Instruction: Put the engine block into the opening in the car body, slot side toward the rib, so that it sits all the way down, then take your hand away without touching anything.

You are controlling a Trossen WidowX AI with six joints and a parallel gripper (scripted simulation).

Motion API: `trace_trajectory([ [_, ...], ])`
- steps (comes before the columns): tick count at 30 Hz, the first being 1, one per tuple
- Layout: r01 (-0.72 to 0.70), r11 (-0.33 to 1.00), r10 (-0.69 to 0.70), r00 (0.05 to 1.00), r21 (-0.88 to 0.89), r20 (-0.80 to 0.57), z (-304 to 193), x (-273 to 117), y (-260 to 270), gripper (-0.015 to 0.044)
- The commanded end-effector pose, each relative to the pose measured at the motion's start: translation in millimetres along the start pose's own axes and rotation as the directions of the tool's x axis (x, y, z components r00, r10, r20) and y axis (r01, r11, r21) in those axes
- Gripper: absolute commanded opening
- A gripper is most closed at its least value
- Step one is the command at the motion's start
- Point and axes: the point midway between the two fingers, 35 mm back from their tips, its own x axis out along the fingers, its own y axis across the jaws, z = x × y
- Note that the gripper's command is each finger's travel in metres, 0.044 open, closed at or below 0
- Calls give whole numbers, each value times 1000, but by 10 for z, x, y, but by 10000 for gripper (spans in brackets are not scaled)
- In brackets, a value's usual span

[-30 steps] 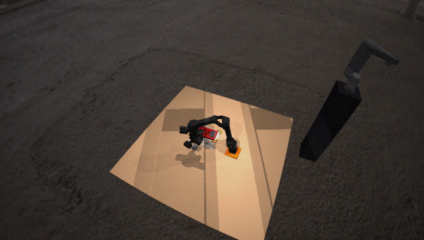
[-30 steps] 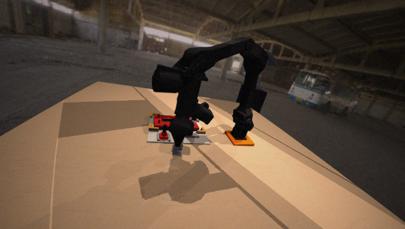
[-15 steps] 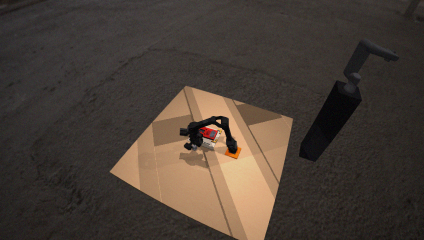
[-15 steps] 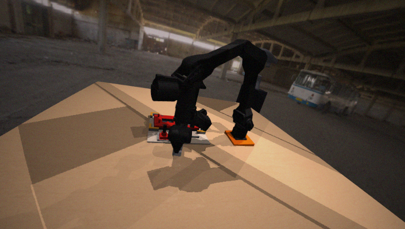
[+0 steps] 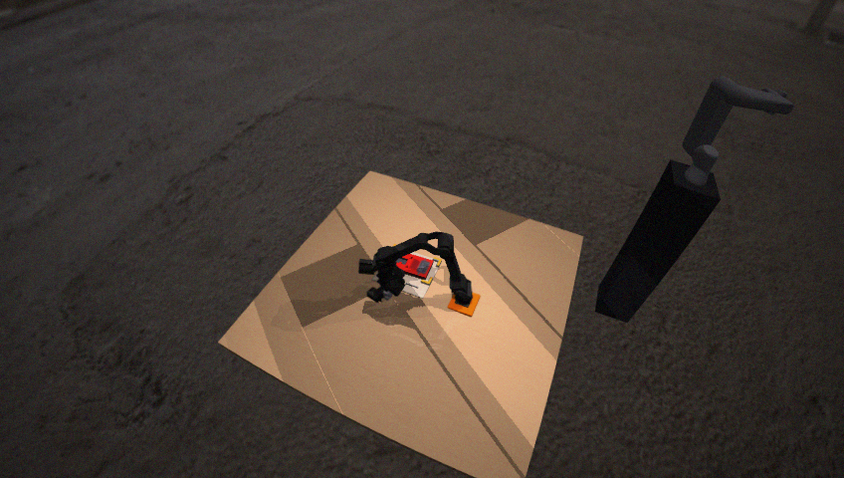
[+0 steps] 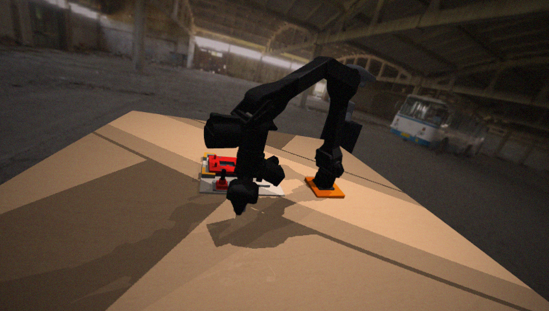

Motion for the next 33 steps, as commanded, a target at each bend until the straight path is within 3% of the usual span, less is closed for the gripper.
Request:
trace_trajectory([
  [1, -6, 1000, 6, 1000, 4, 2, 6, 34, 11, 361],
  [9, -6, 1000, 6, 1000, 4, 2, 6, 34, 11, 151],
  [16, -6, 1000, 6, 1000, 4, 2, 6, 34, 11, 105],
  [20, -6, 1000, 6, 1000, 4, 2, -5, -10, 3, 0],
  [33, -6, 1000, 6, 1000, 4, 1, -69, -410, -56, 0],
])
